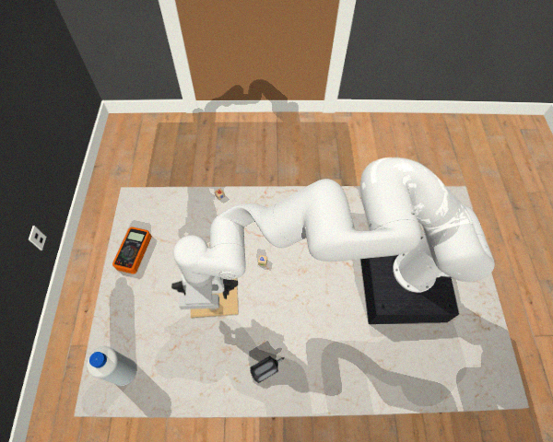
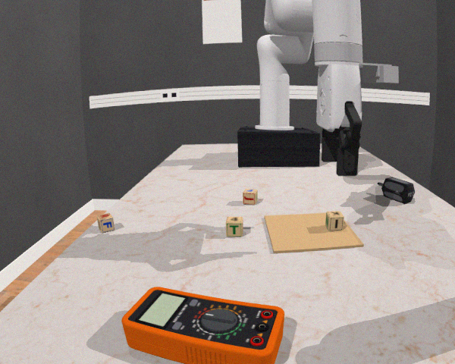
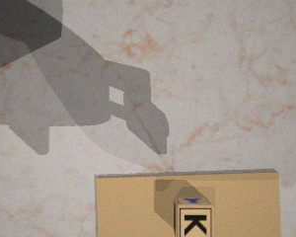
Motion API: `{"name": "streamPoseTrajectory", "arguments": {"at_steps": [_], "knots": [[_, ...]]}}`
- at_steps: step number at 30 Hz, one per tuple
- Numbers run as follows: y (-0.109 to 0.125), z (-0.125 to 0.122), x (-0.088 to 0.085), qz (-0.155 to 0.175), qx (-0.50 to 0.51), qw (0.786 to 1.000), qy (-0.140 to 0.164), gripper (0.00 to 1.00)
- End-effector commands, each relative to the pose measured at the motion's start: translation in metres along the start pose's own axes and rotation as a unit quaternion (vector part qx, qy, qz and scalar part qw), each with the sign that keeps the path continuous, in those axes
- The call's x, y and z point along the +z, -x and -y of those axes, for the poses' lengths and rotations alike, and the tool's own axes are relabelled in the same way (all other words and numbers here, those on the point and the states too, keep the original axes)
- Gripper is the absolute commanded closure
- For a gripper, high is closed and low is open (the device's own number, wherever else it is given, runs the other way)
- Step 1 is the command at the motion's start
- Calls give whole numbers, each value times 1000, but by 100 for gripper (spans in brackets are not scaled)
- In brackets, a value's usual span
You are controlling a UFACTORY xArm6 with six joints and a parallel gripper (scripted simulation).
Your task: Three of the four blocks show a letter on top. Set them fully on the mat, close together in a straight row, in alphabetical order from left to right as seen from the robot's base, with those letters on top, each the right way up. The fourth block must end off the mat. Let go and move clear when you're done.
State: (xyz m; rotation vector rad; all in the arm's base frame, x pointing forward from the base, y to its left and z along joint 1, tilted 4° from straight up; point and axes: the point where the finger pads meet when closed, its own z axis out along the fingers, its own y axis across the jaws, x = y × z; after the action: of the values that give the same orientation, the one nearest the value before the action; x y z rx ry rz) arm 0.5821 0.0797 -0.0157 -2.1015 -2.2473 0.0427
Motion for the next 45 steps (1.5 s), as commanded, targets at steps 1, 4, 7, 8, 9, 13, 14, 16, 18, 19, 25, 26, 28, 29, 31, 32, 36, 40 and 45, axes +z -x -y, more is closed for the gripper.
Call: {"name": "streamPoseTrajectory", "arguments": {"at_steps": [1, 4, 7, 8, 9, 13, 14, 16, 18, 19, 25, 26, 28, 29, 31, 32, 36, 40, 45], "knots": [[3, 0, -3, 0, 2, 1000, 3, 0], [35, 22, -1, 0, 25, 1000, 3, 0], [58, 42, 0, 0, 43, 999, 3, 0], [63, 48, 1, 0, 47, 999, 3, 0], [69, 54, 1, 0, 52, 999, 3, 0], [92, 79, 4, 1, 71, 997, 3, 0], [97, 86, 4, 1, 76, 997, 3, 0], [102, 93, 5, 1, 81, 997, 3, 0], [114, 111, 6, 0, 93, 996, 3, 0], [119, 120, 7, 0, 99, 995, 3, 0], [135, 149, 10, 0, 118, 993, 2, 0], [135, 149, 10, 0, 118, 993, 2, 36], [135, 149, 10, 0, 118, 993, 2, 36], [135, 149, 10, 0, 118, 993, 2, 36], [135, 149, 10, 0, 118, 993, 2, 36], [135, 149, 10, 0, 118, 993, 2, 36], [135, 149, 10, 0, 118, 993, 2, 36], [135, 149, 10, 0, 118, 993, 2, 36], [135, 149, 10, 0, 118, 993, 2, 36]]}}
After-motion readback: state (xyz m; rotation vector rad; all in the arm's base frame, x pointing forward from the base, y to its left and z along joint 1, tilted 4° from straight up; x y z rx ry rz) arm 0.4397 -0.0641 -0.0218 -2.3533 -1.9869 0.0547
